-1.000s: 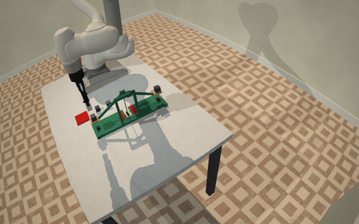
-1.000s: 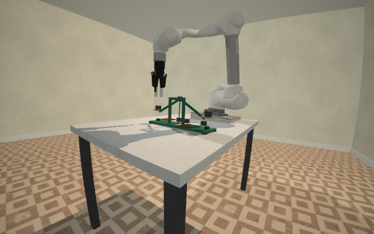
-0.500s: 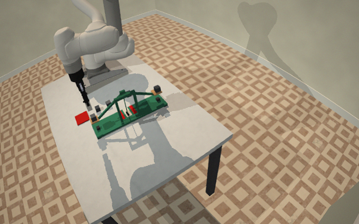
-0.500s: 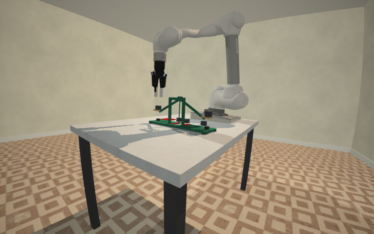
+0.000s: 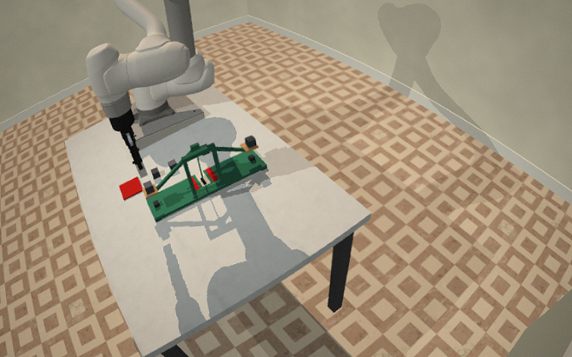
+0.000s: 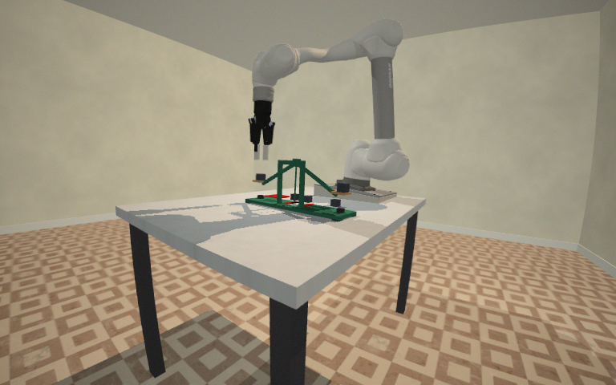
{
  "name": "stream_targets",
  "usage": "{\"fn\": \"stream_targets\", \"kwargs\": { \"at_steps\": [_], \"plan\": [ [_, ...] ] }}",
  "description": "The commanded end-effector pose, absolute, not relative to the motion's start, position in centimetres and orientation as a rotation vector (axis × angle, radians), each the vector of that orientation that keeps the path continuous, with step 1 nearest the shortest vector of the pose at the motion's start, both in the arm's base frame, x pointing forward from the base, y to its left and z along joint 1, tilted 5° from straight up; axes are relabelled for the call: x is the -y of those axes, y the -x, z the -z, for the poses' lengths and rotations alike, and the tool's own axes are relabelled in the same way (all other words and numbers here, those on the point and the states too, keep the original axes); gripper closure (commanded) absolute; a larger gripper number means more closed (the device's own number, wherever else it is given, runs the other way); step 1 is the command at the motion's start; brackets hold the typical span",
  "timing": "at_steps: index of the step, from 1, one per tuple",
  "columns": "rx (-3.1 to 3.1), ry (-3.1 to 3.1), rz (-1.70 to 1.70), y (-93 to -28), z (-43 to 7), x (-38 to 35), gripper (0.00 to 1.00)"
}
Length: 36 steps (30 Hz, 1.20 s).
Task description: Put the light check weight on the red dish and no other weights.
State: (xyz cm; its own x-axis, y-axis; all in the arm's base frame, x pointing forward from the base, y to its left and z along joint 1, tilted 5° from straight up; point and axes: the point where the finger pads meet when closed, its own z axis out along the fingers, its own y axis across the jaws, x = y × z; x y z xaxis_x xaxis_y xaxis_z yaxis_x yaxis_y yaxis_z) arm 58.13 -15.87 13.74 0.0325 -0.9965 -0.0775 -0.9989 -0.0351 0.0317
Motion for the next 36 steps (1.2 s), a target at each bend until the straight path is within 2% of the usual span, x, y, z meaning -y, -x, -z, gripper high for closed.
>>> {"fn": "stream_targets", "kwargs": {
  "at_steps": [1, 36],
  "plan": [
    [-2.160, 2.235, -0.121, -58.1, -13.6, 15.9, 0.65],
    [-2.160, 2.235, -0.121, -58.0, -9.6, 15.6, 0.65]
  ]
}}
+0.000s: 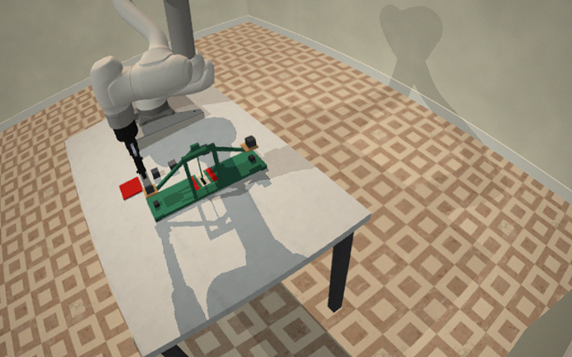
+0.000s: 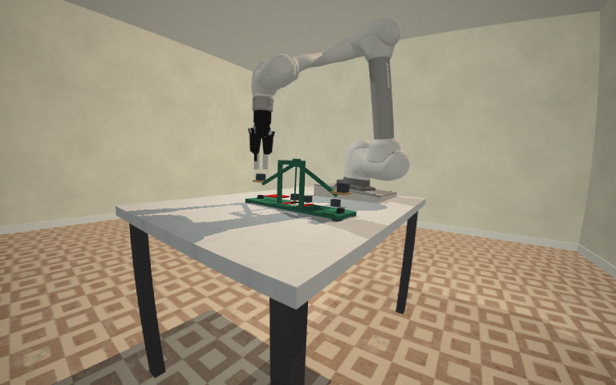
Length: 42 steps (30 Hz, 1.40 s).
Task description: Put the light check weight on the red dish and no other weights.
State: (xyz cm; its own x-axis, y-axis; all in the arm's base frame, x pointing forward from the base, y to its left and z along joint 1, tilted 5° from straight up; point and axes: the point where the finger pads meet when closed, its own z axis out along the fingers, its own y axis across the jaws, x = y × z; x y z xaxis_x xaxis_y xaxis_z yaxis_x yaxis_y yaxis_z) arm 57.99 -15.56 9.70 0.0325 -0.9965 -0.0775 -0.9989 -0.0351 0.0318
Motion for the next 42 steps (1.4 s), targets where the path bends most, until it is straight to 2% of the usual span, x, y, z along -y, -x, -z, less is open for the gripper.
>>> {"fn": "stream_targets", "kwargs": {
  "at_steps": [1, 42],
  "plan": [
    [-2.160, 2.235, -0.121, -57.99, -9.56, 15.55, 0.65],
    [-2.160, 2.235, -0.121, -57.96, -8.72, 15.49, 0.65]
  ]
}}
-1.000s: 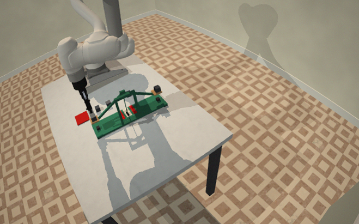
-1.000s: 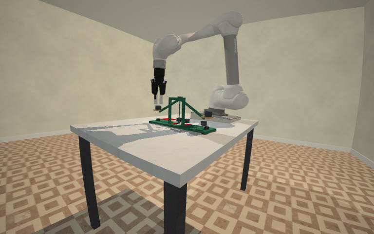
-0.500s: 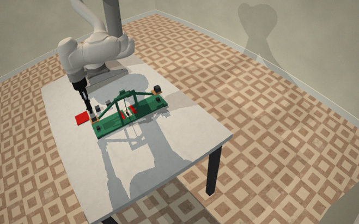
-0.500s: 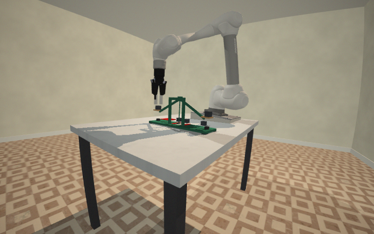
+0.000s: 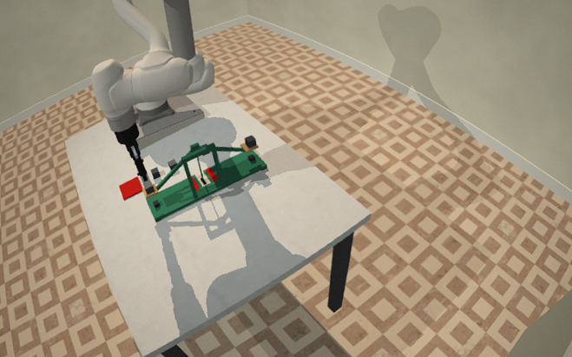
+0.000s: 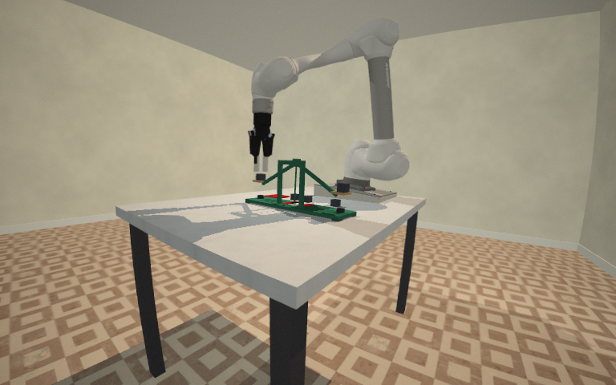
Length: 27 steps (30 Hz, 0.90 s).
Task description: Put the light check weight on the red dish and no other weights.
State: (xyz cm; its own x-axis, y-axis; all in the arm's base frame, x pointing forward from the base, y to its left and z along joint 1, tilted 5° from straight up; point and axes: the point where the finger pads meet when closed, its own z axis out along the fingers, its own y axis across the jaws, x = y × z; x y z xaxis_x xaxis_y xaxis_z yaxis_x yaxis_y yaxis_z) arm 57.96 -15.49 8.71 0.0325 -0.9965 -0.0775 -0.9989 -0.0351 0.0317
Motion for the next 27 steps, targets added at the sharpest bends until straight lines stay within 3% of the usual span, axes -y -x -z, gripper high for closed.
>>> {"fn": "stream_targets", "kwargs": {
  "at_steps": [1, 27],
  "plan": [
    [-2.160, 2.235, -0.121, -58.0, -8.7, 15.5, 0.65],
    [-2.160, 2.235, -0.121, -57.9, -7.6, 15.4, 0.65]
  ]
}}
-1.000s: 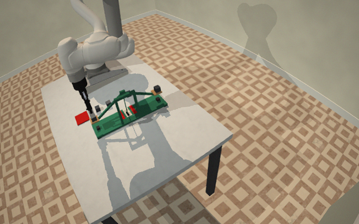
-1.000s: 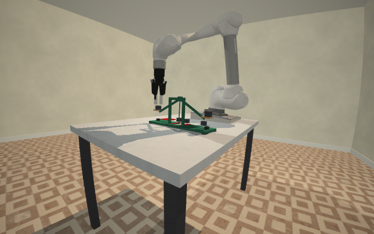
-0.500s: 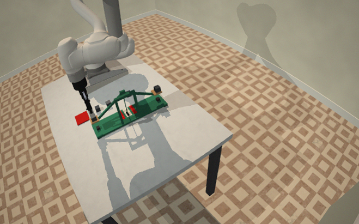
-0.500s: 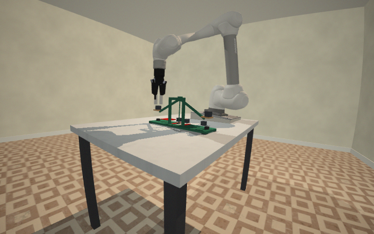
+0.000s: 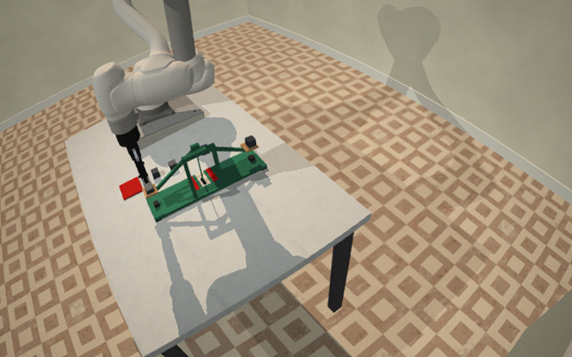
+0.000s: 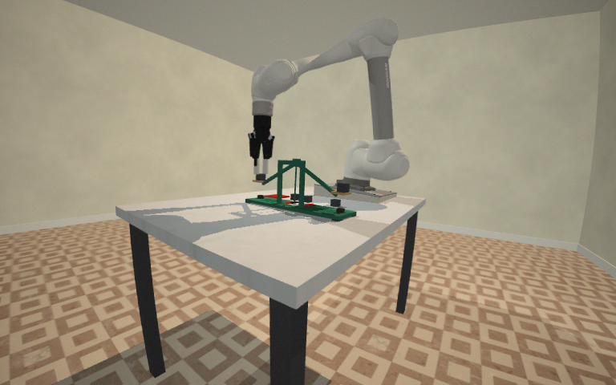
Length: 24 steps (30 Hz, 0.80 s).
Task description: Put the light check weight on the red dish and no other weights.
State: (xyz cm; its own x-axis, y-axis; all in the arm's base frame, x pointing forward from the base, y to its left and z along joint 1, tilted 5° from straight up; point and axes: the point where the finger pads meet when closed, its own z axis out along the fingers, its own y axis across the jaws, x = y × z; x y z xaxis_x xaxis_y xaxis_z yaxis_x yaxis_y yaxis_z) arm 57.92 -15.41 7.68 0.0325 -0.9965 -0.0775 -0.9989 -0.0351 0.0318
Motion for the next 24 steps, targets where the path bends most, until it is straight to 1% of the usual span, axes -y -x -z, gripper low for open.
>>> {"fn": "stream_targets", "kwargs": {
  "at_steps": [1, 12, 24],
  "plan": [
    [-2.160, 2.235, -0.121, -57.9, -7.4, 15.4, 0.65],
    [-2.160, 2.235, -0.121, -57.8, -5.3, 15.2, 0.65],
    [-2.160, 2.235, -0.121, -57.8, -5.1, 15.2, 0.65]
  ]
}}
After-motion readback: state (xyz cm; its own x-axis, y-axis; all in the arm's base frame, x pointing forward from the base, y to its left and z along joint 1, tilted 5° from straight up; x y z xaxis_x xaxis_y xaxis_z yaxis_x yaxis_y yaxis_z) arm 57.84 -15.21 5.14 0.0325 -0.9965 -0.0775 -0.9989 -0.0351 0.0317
